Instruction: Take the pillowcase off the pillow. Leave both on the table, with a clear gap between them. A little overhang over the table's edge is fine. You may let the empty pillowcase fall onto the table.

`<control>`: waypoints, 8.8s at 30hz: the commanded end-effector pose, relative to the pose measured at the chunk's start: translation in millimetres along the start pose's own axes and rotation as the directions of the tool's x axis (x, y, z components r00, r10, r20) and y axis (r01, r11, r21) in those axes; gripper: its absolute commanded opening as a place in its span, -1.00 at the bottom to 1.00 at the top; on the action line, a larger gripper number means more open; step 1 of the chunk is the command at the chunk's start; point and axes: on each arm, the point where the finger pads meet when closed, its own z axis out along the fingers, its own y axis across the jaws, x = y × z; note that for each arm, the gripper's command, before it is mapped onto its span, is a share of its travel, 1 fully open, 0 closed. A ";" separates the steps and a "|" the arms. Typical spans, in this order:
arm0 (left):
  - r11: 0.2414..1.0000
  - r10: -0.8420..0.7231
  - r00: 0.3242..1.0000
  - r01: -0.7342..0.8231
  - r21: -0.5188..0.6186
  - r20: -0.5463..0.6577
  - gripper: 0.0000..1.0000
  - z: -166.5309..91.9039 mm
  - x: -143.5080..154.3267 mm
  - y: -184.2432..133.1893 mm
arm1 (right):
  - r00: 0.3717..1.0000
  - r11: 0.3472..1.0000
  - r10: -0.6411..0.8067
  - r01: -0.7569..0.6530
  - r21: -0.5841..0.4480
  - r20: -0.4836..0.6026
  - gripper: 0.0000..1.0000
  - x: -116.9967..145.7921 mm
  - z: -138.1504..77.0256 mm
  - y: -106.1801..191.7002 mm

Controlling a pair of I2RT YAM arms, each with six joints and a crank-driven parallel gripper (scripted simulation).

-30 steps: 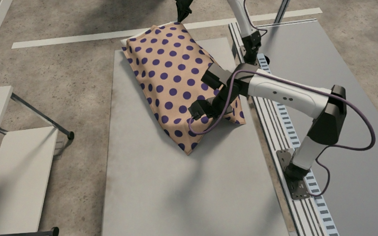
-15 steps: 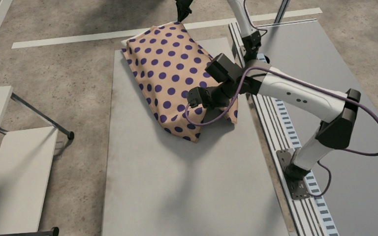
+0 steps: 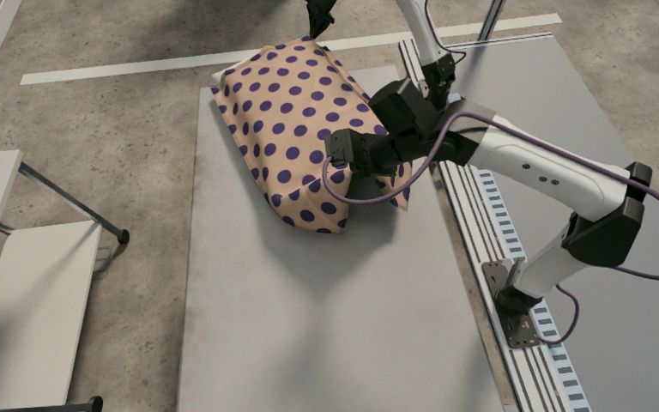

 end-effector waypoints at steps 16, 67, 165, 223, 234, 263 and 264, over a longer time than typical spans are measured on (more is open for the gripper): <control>0.956 0.048 0.939 -0.142 0.258 0.341 -0.98 -67.4 -94.0 -52.9 | 0.998 0.999 -0.044 0.045 -0.021 0.041 -0.98 -4.1 -11.9 20.4; 0.781 0.069 0.553 -0.548 0.300 0.830 -0.98 -239.2 -182.0 -96.9 | 0.998 0.999 -0.044 0.045 -0.022 0.040 -0.98 -4.0 -11.9 20.6; 0.821 0.120 0.257 -0.568 0.050 0.959 -0.98 -370.4 -185.8 -7.3 | 0.998 0.999 -0.044 0.045 -0.024 0.045 -0.98 -5.7 -13.0 19.9; 0.880 0.177 0.217 -0.472 -0.056 0.960 -0.98 -390.0 -187.6 36.5 | 1.000 1.000 -0.012 0.012 0.005 -0.011 -0.98 2.7 36.8 -22.4; 0.880 0.177 0.217 -0.472 -0.056 0.960 -0.98 -390.0 -187.6 36.5 | 1.000 1.000 -0.009 0.009 0.008 -0.017 -0.95 4.2 38.6 -24.6; 0.880 0.177 0.217 -0.472 -0.056 0.960 -0.98 -390.0 -187.6 36.5 | 1.000 1.000 -0.009 0.009 0.008 -0.017 -0.91 4.2 38.7 -24.6; 0.880 0.177 0.217 -0.472 -0.056 0.960 -0.98 -390.0 -187.6 36.5 | 1.000 1.000 -0.006 0.006 0.010 -0.019 -0.91 5.0 38.5 -24.9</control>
